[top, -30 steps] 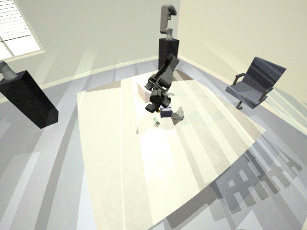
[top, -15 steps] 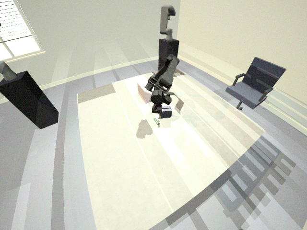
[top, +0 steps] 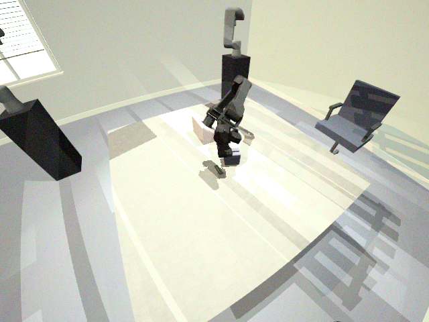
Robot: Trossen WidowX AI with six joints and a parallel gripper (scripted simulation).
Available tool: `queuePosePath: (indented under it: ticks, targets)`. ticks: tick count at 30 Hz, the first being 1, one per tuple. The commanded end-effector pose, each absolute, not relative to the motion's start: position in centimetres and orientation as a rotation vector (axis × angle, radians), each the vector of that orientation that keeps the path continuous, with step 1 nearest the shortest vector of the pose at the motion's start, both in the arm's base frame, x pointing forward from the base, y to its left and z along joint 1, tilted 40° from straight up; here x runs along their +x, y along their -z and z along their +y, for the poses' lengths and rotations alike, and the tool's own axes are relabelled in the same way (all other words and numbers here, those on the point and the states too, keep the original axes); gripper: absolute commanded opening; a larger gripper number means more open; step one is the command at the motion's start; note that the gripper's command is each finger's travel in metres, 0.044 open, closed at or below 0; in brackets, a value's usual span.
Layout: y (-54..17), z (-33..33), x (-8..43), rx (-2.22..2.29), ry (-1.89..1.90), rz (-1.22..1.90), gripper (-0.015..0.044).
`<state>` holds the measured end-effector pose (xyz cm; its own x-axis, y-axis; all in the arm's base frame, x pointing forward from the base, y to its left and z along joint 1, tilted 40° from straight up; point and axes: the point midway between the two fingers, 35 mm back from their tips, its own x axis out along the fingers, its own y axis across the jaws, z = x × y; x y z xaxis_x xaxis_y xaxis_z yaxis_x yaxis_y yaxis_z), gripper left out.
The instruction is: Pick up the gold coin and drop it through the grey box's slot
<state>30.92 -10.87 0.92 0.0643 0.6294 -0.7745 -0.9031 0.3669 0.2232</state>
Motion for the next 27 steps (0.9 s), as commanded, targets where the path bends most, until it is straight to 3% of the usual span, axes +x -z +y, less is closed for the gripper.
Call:
queuePosePath:
  ticks: [1, 27]
  targets:
    - [-1.5, -10.1, 30.8, -0.354, -1.196, 0.933, 0.0]
    - [-5.5, -5.0, 29.3, -0.35, -1.199, 0.931, 0.0]
